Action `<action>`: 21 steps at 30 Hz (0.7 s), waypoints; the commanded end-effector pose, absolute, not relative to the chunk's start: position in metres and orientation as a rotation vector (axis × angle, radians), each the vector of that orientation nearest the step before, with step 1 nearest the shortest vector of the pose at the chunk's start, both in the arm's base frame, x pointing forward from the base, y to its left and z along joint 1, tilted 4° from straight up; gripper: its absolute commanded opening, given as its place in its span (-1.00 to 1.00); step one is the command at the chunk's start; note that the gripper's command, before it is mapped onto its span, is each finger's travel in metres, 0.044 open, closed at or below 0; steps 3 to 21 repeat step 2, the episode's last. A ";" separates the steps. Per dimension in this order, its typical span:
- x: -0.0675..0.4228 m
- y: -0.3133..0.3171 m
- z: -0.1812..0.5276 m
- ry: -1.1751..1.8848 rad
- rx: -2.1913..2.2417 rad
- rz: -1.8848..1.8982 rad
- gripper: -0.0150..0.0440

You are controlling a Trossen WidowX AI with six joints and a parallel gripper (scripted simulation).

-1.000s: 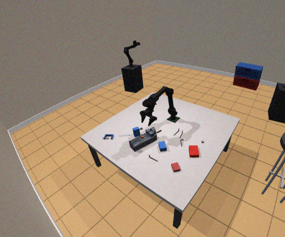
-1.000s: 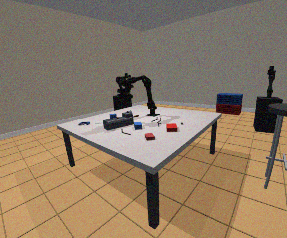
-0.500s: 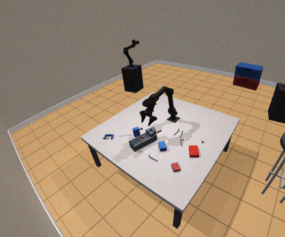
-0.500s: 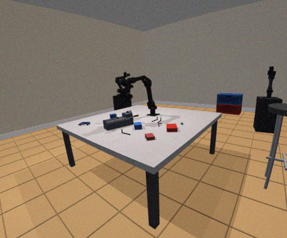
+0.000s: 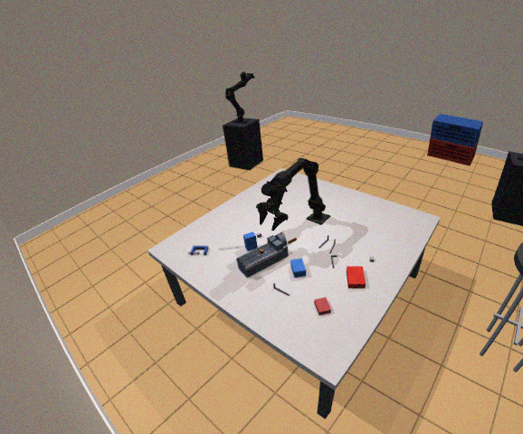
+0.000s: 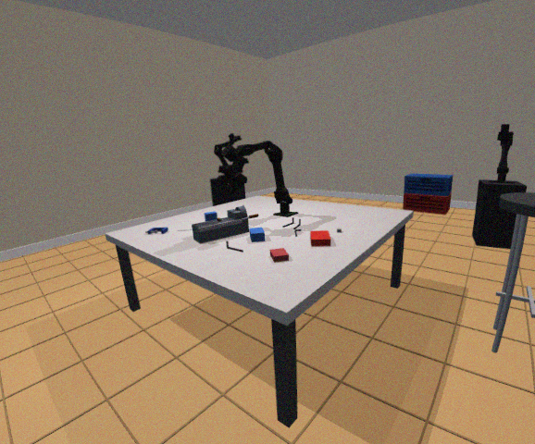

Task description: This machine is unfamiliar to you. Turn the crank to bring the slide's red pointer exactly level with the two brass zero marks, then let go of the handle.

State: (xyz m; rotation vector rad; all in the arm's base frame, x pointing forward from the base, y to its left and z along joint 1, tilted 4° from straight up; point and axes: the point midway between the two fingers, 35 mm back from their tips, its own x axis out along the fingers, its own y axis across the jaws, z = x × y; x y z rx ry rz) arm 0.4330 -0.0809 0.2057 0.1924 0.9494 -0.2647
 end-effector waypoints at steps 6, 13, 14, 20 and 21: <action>0.433 -0.081 0.206 0.951 0.195 -0.268 1.00; 0.433 -0.081 0.206 0.951 0.195 -0.268 1.00; 0.433 -0.081 0.206 0.951 0.195 -0.268 1.00; 0.433 -0.081 0.206 0.951 0.195 -0.268 1.00; 0.433 -0.081 0.206 0.951 0.195 -0.268 1.00</action>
